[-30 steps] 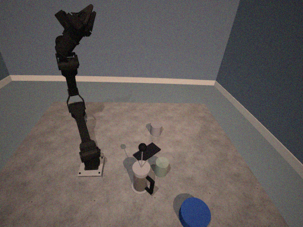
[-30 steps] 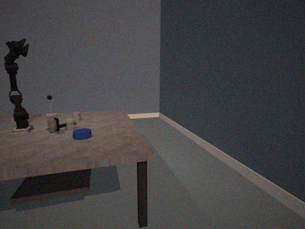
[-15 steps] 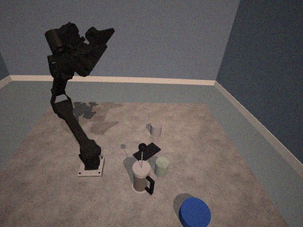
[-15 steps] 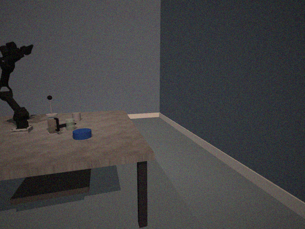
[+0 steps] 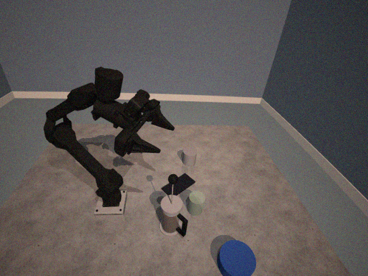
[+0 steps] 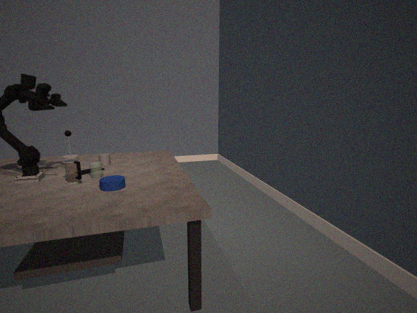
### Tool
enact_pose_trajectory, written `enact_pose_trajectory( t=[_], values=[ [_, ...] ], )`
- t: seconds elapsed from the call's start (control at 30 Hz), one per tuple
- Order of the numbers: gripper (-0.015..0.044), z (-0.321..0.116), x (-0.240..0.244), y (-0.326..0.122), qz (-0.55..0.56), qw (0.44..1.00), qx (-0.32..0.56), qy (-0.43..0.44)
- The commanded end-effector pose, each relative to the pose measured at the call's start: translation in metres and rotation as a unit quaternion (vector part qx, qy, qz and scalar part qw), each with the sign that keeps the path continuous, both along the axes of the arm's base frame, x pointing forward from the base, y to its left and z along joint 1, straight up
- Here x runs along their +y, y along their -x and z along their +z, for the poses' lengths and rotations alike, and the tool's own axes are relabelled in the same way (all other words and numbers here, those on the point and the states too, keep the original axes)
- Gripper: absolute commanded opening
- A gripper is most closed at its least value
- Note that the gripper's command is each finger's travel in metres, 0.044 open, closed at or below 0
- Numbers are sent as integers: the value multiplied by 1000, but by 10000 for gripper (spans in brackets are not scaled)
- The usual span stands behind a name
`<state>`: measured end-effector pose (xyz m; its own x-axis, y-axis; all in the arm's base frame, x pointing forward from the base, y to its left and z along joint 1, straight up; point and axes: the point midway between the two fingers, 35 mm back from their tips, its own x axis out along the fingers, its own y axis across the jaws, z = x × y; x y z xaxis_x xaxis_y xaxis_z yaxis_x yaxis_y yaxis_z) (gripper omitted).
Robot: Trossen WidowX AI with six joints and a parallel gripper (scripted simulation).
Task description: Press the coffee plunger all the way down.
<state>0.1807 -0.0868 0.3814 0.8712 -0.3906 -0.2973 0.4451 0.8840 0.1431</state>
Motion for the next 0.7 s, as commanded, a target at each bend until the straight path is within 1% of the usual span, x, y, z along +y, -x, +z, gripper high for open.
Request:
enact_pose_trajectory(
  t=[0.0, 0.13, 0.33, 0.67],
  values=[
    [440, -49, 3, 3, 20, 992, 127, 17],
    [440, -62, 2, 3, 20, 992, 127, 17],
    [440, -106, -2, 2, 10, 992, 127, 16],
    [440, -111, -5, -4, 11, 992, 127, 17]
  ],
)
